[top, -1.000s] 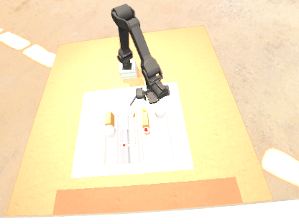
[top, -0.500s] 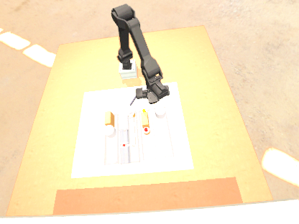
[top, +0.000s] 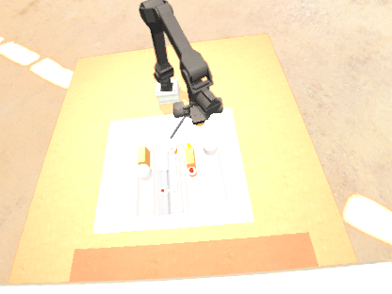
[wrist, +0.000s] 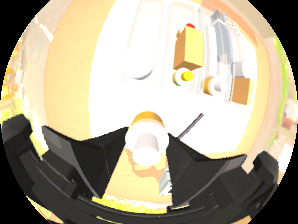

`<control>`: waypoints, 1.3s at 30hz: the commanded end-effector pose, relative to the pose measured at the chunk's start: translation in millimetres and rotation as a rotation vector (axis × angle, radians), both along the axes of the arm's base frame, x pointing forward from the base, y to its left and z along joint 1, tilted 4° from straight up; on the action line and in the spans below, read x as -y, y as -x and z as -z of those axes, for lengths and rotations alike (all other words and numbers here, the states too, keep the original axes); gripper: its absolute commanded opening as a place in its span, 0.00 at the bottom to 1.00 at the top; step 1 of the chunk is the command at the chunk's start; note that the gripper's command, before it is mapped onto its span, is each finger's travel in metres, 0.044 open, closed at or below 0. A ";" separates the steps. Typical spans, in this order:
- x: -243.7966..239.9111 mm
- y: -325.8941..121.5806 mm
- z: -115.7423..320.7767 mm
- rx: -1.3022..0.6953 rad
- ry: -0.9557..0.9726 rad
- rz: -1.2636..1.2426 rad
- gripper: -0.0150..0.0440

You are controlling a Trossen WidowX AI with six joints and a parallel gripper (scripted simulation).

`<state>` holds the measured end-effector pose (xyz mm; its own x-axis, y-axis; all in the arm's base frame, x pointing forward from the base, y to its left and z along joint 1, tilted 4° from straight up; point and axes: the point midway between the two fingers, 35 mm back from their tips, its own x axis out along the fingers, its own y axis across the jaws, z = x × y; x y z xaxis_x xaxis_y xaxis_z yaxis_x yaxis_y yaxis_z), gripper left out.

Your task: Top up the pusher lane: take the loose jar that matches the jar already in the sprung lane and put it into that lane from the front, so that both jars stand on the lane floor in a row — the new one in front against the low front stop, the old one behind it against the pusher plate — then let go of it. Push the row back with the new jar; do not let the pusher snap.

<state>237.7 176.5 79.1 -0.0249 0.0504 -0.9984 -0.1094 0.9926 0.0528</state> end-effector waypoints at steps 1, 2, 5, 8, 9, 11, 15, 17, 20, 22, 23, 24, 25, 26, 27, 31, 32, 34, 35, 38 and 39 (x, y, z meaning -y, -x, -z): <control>2.9 1.5 -17.2 0.002 -0.006 -0.001 0.25; 2.9 1.5 -17.2 0.002 -0.006 -0.001 0.25; 8.7 -3.2 -14.1 0.003 -0.005 -0.003 0.25; 21.1 -12.3 -7.6 0.004 -0.004 -0.007 0.25; 25.4 -15.2 -5.5 0.005 -0.004 -0.008 0.25; 34.1 -20.6 -1.1 0.006 -0.003 -0.011 0.25; 52.1 -30.4 7.4 0.007 -0.001 -0.017 0.25; 61.4 -34.8 11.7 0.007 0.000 -0.020 0.25; 75.7 -40.6 18.2 0.008 0.001 -0.025 0.25; 85.4 -43.9 22.4 0.008 0.002 -0.027 0.25; 90.3 -45.5 24.5 0.008 0.002 -0.029 0.25; 95.2 -46.9 26.6 0.009 0.003 -0.031 0.25; 100.1 -48.2 28.7 0.009 0.003 -0.033 0.25; 105.1 -49.4 30.8 0.009 0.003 -0.034 0.25; 110.1 -50.5 32.9 0.009 0.004 -0.036 0.25; 129.5 -53.8 41.1 0.009 0.005 -0.041 0.25; 132.0 -54.1 42.1 0.009 0.005 -0.041 0.25; 132.8 -54.2 42.5 0.009 0.005 -0.041 0.25; 132.8 -54.3 43.3 0.009 0.005 -0.041 0.25; 132.5 -54.4 49.9 0.009 0.005 -0.041 0.25; 132.3 -54.4 53.5 0.009 0.005 -0.041 0.25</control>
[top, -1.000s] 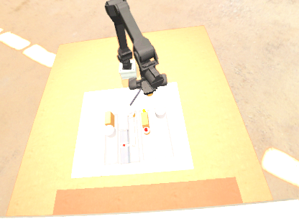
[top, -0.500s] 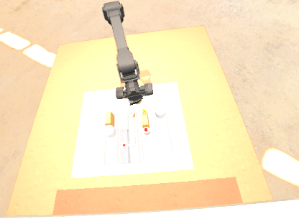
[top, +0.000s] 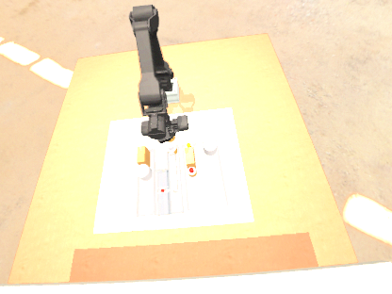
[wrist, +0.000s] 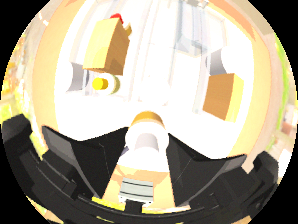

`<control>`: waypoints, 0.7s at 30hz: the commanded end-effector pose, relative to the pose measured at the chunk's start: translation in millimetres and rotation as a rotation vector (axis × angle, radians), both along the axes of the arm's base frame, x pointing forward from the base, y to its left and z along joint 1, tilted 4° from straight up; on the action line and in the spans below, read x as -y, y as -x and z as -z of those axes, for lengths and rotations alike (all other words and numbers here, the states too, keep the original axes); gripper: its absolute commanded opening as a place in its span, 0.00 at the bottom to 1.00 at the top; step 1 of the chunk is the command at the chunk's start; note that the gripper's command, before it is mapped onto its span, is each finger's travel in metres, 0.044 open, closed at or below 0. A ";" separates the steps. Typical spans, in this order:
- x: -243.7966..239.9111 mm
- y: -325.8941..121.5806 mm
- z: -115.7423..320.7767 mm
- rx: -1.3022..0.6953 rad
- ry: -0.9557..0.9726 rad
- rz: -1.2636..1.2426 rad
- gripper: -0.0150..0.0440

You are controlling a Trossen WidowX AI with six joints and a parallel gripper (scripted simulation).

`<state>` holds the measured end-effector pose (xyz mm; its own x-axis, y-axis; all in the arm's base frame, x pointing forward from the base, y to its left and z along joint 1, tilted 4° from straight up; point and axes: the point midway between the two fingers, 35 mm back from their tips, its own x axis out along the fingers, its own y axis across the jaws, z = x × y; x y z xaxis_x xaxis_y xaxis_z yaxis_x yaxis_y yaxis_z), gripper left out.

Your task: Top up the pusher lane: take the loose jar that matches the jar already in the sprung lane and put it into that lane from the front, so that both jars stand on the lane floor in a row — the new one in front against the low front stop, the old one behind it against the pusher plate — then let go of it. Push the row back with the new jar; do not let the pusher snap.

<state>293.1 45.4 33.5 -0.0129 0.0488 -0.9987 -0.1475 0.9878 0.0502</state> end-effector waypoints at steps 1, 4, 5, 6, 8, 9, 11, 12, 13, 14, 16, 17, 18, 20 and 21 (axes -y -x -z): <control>1.0 1.0 11.4 -0.005 0.004 -0.003 0.25; 0.6 1.4 20.4 -0.005 0.004 -0.003 0.25; 0.6 1.4 21.2 -0.005 0.004 -0.003 0.25; 0.6 1.4 21.2 -0.005 0.004 -0.003 0.25; 0.6 1.2 21.2 -0.005 0.004 -0.003 0.25; 0.5 1.0 21.2 -0.005 0.004 -0.003 0.25; 0.4 0.3 21.1 -0.005 0.004 -0.003 0.25; 0.4 -0.1 21.1 -0.005 0.004 -0.003 0.25; 0.3 -0.5 21.1 -0.005 0.004 -0.003 0.25; 0.3 -0.9 21.1 -0.005 0.004 -0.003 0.25; 0.1 -1.8 21.1 -0.005 0.004 -0.003 0.25; 0.1 -2.2 21.1 -0.005 0.004 -0.003 0.25; 0.0 -2.7 21.1 -0.005 0.004 -0.003 0.25; -0.1 -3.5 21.1 -0.005 0.004 -0.003 0.25; -0.2 -4.0 21.1 -0.005 0.004 -0.003 0.25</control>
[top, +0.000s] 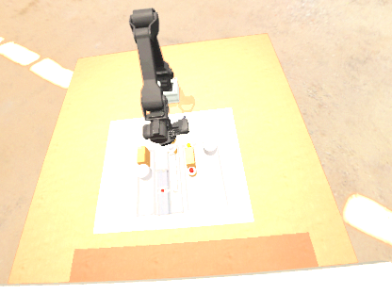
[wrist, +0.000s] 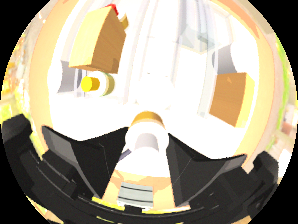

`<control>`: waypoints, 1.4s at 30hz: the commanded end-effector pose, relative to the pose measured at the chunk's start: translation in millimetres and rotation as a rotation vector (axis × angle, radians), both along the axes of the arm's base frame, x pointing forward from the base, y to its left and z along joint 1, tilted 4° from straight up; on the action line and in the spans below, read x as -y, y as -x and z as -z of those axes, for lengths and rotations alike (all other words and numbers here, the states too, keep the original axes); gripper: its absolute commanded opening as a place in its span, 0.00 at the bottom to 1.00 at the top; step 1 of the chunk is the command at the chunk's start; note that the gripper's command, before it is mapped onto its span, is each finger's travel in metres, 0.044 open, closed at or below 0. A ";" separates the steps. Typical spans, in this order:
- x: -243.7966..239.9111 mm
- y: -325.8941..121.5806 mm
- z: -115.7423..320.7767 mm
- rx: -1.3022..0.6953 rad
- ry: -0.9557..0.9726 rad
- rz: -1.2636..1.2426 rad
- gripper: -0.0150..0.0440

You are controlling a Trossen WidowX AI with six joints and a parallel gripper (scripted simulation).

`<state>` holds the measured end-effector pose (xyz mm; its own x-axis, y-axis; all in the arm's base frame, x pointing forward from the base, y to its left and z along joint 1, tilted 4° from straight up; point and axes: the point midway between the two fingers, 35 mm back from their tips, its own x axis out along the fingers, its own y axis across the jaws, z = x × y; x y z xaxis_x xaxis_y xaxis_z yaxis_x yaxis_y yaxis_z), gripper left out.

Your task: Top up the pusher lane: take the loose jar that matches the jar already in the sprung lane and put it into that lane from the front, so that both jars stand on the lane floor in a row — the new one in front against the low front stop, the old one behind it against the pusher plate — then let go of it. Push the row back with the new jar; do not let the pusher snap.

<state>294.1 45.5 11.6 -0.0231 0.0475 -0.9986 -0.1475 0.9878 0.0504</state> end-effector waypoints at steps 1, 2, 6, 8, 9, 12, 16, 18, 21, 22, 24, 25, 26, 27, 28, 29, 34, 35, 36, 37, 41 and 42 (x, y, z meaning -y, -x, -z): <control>-0.1 -3.4 -0.9 0.005 0.003 -0.003 0.25; -0.2 -3.8 -0.9 0.005 0.003 -0.003 0.25; -0.5 -5.5 -0.9 0.005 0.003 -0.003 0.25; -0.6 -6.4 -0.9 0.005 0.003 -0.003 0.25; -0.7 -6.8 -0.9 0.005 0.003 -0.003 0.25; -0.9 -8.1 -0.9 0.006 0.003 -0.003 0.25; -1.1 -9.9 -0.9 0.006 0.003 -0.003 0.25; -1.3 -10.7 -0.9 0.006 0.003 -0.003 0.25; -1.5 -12.0 -1.0 0.006 0.003 -0.003 0.25; -1.5 -12.5 -1.0 0.006 0.003 -0.003 0.25; -1.7 -13.3 -1.0 0.006 0.003 -0.003 0.25; -1.7 -13.8 -1.0 0.006 0.003 -0.003 0.25; -1.8 -14.2 -1.0 0.006 0.003 -0.003 0.25; -1.9 -14.6 -1.0 0.006 0.003 -0.003 0.25; -1.9 -15.1 -1.0 0.006 0.003 -0.003 0.25; -2.0 -15.5 -1.0 0.006 0.003 -0.003 0.25; -2.3 -17.7 -1.1 0.006 0.003 -0.003 0.25; -2.4 -18.1 -1.1 0.006 0.003 -0.003 0.25; -2.4 -18.5 -1.1 0.006 0.002 -0.003 0.25; -2.5 -19.0 -1.1 0.006 0.002 -0.003 0.25; -2.8 -20.7 -1.2 0.007 0.002 -0.003 0.25; -2.8 -21.1 -1.2 0.007 0.002 -0.003 0.25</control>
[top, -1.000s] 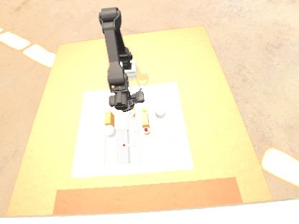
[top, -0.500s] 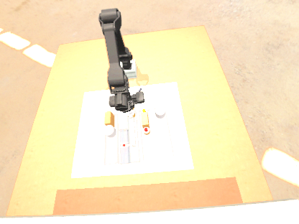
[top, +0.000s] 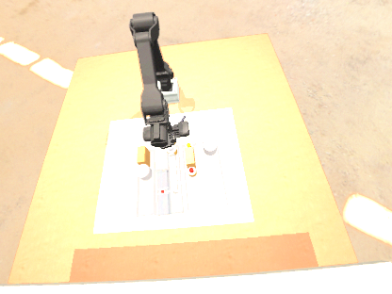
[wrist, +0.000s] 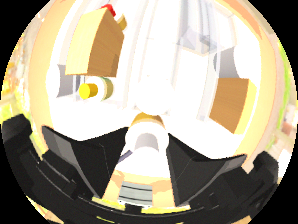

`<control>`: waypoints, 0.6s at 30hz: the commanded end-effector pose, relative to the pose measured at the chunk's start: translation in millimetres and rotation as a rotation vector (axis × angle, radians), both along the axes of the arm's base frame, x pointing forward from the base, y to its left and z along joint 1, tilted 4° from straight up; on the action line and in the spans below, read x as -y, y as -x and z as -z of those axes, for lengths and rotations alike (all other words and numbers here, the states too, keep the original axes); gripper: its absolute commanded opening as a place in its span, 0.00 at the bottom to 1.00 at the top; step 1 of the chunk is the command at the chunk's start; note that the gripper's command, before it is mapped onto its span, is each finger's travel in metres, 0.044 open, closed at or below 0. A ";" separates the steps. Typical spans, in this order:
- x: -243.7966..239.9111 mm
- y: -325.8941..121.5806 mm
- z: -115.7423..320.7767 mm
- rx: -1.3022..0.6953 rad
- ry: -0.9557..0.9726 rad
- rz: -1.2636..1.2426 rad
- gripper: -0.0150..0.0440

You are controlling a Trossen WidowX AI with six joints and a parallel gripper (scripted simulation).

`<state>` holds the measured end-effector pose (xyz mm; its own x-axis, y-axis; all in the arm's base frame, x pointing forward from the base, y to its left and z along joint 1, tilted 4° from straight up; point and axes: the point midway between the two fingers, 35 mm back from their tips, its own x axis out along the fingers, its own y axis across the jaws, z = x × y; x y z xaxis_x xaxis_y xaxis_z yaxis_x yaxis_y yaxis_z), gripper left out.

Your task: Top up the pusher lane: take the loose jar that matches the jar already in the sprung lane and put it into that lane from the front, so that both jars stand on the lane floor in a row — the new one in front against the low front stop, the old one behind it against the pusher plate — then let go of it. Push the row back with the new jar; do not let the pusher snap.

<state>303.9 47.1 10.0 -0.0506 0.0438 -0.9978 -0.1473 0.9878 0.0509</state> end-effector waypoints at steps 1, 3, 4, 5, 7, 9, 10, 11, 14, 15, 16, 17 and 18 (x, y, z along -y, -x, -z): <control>-1.3 -11.8 -2.9 0.034 -0.001 -0.002 0.25; -1.4 -12.7 -2.9 0.034 -0.001 -0.002 0.25; -1.5 -13.1 -2.9 0.034 -0.001 -0.002 0.25; -1.6 -13.6 -2.9 0.034 -0.001 -0.002 0.25; -1.7 -14.4 -3.0 0.034 -0.001 -0.002 0.25; -1.8 -15.3 -3.0 0.034 -0.001 -0.002 0.25; -1.9 -15.7 -3.1 0.035 -0.001 -0.002 0.25; -2.0 -16.2 -3.1 0.035 -0.001 -0.002 0.25; -2.2 -17.5 -3.3 0.035 -0.001 -0.002 0.25; -2.2 -17.9 -3.3 0.035 -0.001 -0.002 0.25; -2.3 -18.3 -3.3 0.035 -0.001 -0.002 0.25; -2.3 -18.8 -3.4 0.035 -0.001 -0.002 0.25; -2.4 -19.2 -3.4 0.035 -0.001 -0.002 0.25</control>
<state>312.0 48.3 10.0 -0.0492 0.0440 -0.9978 -0.1479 0.9877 0.0508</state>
